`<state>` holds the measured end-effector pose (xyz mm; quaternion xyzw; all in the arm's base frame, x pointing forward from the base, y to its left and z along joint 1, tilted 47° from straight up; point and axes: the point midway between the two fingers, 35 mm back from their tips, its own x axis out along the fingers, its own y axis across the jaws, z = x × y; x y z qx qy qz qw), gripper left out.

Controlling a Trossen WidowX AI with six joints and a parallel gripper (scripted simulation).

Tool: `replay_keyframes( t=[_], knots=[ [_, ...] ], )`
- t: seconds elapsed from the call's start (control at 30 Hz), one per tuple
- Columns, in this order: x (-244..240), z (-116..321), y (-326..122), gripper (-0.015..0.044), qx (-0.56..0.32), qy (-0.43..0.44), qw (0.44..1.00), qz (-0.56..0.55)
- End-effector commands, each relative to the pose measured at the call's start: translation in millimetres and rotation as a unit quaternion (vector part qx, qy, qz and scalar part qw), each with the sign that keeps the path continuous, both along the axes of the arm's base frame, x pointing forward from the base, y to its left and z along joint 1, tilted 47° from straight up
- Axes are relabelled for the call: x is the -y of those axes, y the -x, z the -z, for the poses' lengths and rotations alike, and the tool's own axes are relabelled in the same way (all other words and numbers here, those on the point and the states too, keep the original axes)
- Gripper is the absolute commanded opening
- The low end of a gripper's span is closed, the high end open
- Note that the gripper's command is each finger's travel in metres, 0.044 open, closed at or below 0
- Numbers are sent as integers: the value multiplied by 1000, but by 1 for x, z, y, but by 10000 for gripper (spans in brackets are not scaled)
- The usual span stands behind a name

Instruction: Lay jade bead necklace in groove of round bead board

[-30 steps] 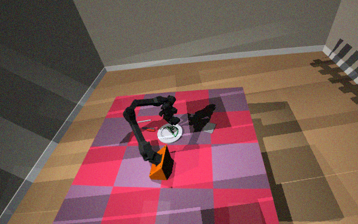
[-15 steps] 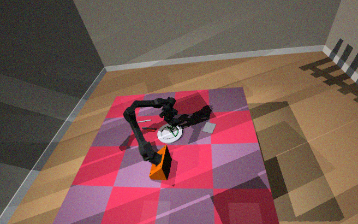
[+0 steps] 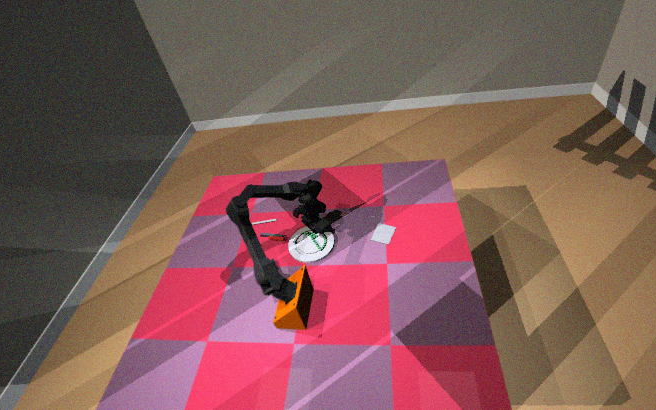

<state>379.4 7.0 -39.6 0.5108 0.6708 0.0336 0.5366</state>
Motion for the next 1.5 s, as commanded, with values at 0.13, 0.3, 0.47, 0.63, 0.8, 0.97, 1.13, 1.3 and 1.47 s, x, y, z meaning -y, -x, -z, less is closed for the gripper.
replay_keyframes(
  t=[0.13,0.3,0.47,0.63,0.8,0.97,1.13,1.3,1.47],
  knots=[
    [1,0,0,0,1,0,1000,0],
    [1,0,0,0,1,0,1000,0],
    [1,0,0,0,1,0,1000,0],
    [1,0,0,0,1,0,1000,0],
    [1,0,0,0,1,0,1000,0],
    [1,0,0,0,1,0,1000,0],
    [1,-1,0,0,0,0,1000,0],
    [5,-4,1,0,-1,-2,1000,2],
    [5,-5,-5,0,-1,-2,1000,2]
  ],
)
